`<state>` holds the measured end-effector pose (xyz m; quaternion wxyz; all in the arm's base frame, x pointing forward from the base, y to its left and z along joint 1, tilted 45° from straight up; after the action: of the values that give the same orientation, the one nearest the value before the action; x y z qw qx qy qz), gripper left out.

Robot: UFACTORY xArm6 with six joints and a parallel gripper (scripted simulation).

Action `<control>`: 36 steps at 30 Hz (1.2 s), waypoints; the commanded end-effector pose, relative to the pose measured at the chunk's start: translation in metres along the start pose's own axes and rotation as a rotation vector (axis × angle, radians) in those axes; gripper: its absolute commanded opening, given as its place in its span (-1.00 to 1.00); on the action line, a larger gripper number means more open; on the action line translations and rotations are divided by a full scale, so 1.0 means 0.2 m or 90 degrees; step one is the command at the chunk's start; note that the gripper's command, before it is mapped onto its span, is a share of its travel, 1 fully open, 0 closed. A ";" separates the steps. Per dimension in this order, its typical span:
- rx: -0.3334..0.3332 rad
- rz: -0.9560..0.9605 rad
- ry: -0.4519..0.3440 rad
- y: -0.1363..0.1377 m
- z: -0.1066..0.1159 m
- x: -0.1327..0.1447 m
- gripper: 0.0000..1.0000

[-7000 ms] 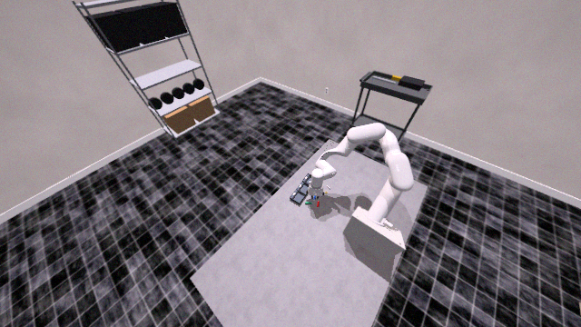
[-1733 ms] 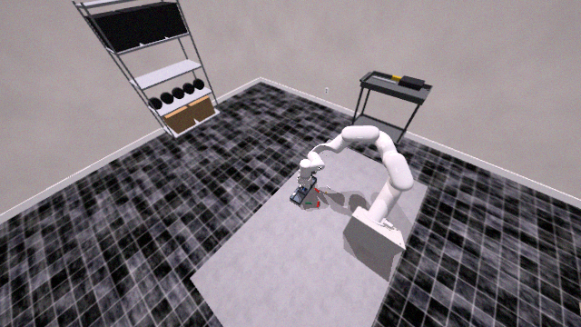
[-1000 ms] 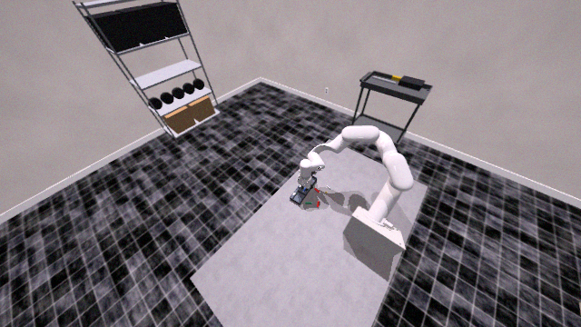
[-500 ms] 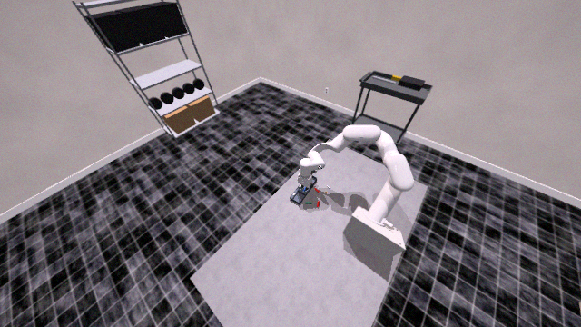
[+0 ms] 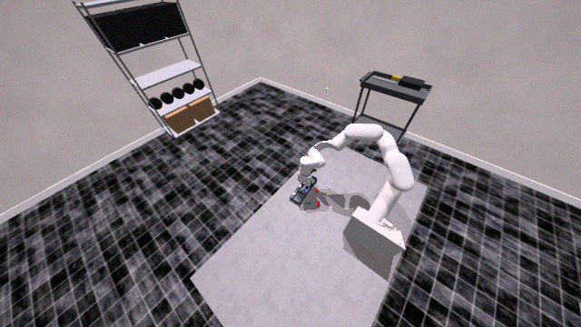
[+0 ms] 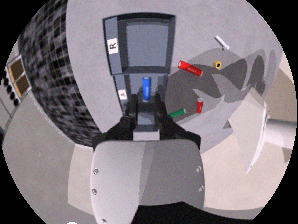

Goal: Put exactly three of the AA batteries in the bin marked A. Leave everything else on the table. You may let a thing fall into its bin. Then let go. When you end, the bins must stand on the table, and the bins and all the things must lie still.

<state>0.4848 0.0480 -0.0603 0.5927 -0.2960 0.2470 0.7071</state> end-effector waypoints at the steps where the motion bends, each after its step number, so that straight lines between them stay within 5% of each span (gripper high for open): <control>1: -0.002 -0.001 -0.001 -0.01 0.08 0.00 -0.44; 10: -0.002 -0.001 -0.001 -0.01 0.08 0.00 -0.44; 26: 0.008 -0.281 -0.002 0.44 0.16 0.35 -0.44; 36: 0.015 -0.429 -0.002 0.44 0.16 0.35 -0.44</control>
<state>0.3871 0.1008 -0.0887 0.7655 -0.3401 0.1712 0.5186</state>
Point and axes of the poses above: the point where the finger pads meet when closed, its own z axis back along the fingers, its own y axis across the jaws, x = y × z, the point moved 1 cm from there along z, back along the fingers, and after that the axes turned 5 degrees about -z, right-handed, at the moved point
